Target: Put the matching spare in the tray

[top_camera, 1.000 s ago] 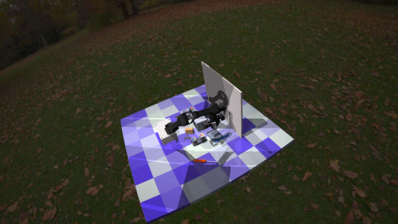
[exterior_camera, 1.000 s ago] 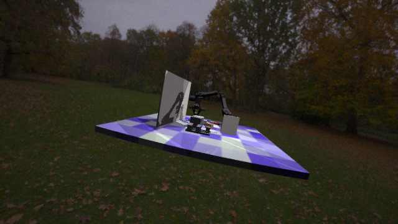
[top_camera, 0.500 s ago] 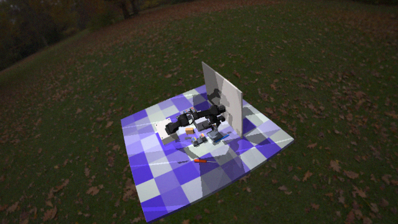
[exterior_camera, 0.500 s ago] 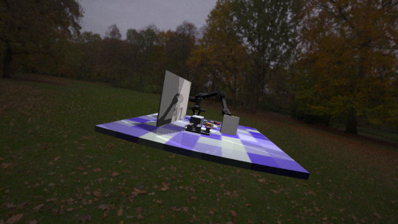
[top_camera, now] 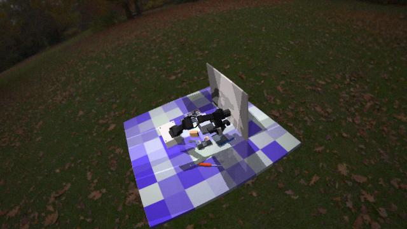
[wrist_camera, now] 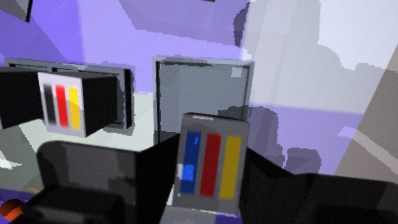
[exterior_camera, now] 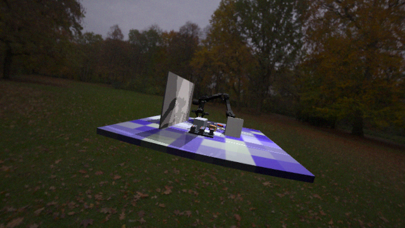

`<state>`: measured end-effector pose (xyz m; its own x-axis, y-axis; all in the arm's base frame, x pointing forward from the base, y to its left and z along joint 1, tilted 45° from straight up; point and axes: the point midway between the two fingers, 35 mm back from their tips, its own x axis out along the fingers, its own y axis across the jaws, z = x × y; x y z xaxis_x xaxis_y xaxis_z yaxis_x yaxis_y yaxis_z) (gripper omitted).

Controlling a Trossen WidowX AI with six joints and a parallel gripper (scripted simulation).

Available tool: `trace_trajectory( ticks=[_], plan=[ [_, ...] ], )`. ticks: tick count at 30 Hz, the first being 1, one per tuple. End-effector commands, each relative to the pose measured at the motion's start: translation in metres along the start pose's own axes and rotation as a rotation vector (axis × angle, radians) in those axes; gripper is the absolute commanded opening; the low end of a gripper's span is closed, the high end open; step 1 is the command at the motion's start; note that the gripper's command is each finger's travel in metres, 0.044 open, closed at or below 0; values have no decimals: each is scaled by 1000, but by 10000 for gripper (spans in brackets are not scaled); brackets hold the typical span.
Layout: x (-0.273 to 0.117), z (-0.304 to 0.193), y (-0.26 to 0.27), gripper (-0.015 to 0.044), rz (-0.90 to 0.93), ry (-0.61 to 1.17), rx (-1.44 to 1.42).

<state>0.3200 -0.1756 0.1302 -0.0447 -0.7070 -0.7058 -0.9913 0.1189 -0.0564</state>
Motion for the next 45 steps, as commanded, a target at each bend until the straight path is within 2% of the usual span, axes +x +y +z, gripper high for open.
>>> trace_trajectory(
  ticks=[1,34,45],
  plan=[
    [4,0,1,0,2,0,-5],
    [30,-2,7,0,2,9,-5],
    [27,-3,6,289,1,11,0]
  ],
)
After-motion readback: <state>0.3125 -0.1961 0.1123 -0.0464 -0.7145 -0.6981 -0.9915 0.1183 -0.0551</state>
